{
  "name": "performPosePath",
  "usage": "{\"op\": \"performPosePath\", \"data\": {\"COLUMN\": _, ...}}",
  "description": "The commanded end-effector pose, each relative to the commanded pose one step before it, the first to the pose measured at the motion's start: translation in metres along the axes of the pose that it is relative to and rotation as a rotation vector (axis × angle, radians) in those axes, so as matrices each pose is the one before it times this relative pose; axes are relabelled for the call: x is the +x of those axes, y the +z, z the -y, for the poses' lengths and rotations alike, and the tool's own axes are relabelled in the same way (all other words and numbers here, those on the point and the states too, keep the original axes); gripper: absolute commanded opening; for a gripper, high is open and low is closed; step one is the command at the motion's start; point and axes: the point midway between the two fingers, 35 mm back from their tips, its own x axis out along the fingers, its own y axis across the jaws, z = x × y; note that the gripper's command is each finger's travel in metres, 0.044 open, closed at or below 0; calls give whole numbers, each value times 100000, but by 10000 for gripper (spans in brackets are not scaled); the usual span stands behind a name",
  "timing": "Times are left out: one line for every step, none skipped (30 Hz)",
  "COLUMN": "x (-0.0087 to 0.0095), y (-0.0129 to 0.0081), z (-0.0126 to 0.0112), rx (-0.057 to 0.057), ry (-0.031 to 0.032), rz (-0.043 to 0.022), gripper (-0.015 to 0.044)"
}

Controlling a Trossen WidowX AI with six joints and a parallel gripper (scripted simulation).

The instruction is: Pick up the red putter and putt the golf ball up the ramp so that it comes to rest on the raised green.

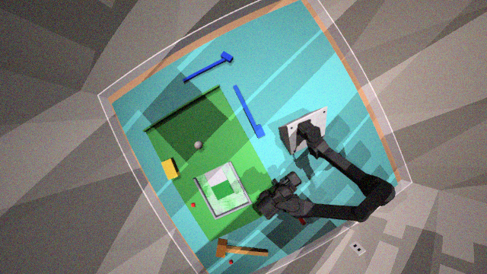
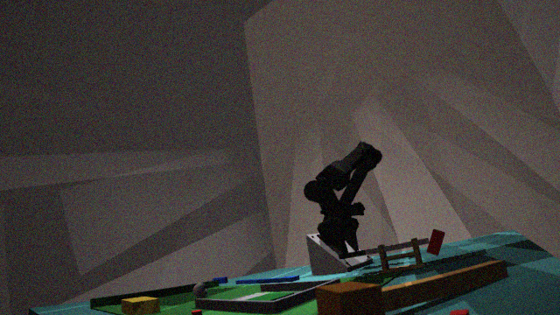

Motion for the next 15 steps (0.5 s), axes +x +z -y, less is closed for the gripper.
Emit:
{"op": "performPosePath", "data": {"x": 1421, "y": -502, "z": -228, "rx": 1051, "ry": 419, "rz": -200, "gripper": 440}}
{"op": "performPosePath", "data": {"x": 81, "y": -17, "z": -5, "rx": 2, "ry": -4, "rz": 17, "gripper": 440}}
{"op": "performPosePath", "data": {"x": 0, "y": 0, "z": 0, "rx": 0, "ry": 0, "rz": 0, "gripper": 440}}
{"op": "performPosePath", "data": {"x": 0, "y": 0, "z": 0, "rx": 0, "ry": 0, "rz": 0, "gripper": 440}}
{"op": "performPosePath", "data": {"x": 25, "y": -8, "z": 1, "rx": -1, "ry": 1, "rz": -2, "gripper": 440}}
{"op": "performPosePath", "data": {"x": 50, "y": -15, "z": 2, "rx": -1, "ry": 2, "rz": -5, "gripper": 440}}
{"op": "performPosePath", "data": {"x": 76, "y": -23, "z": 4, "rx": -2, "ry": 3, "rz": -6, "gripper": 440}}
{"op": "performPosePath", "data": {"x": 96, "y": -29, "z": 4, "rx": -2, "ry": 3, "rz": -7, "gripper": 440}}
{"op": "performPosePath", "data": {"x": 117, "y": -35, "z": 4, "rx": -2, "ry": 4, "rz": -7, "gripper": 440}}
{"op": "performPosePath", "data": {"x": 137, "y": -40, "z": 4, "rx": -2, "ry": 3, "rz": -6, "gripper": 440}}
{"op": "performPosePath", "data": {"x": 150, "y": -43, "z": 4, "rx": -2, "ry": 3, "rz": -4, "gripper": 440}}
{"op": "performPosePath", "data": {"x": 154, "y": -43, "z": 3, "rx": -1, "ry": 2, "rz": -1, "gripper": 440}}
{"op": "performPosePath", "data": {"x": 155, "y": -42, "z": 1, "rx": -1, "ry": 1, "rz": 2, "gripper": 440}}
{"op": "performPosePath", "data": {"x": 155, "y": -41, "z": 0, "rx": 0, "ry": 0, "rz": 5, "gripper": 440}}
{"op": "performPosePath", "data": {"x": 154, "y": -40, "z": -1, "rx": 1, "ry": -1, "rz": 8, "gripper": 440}}
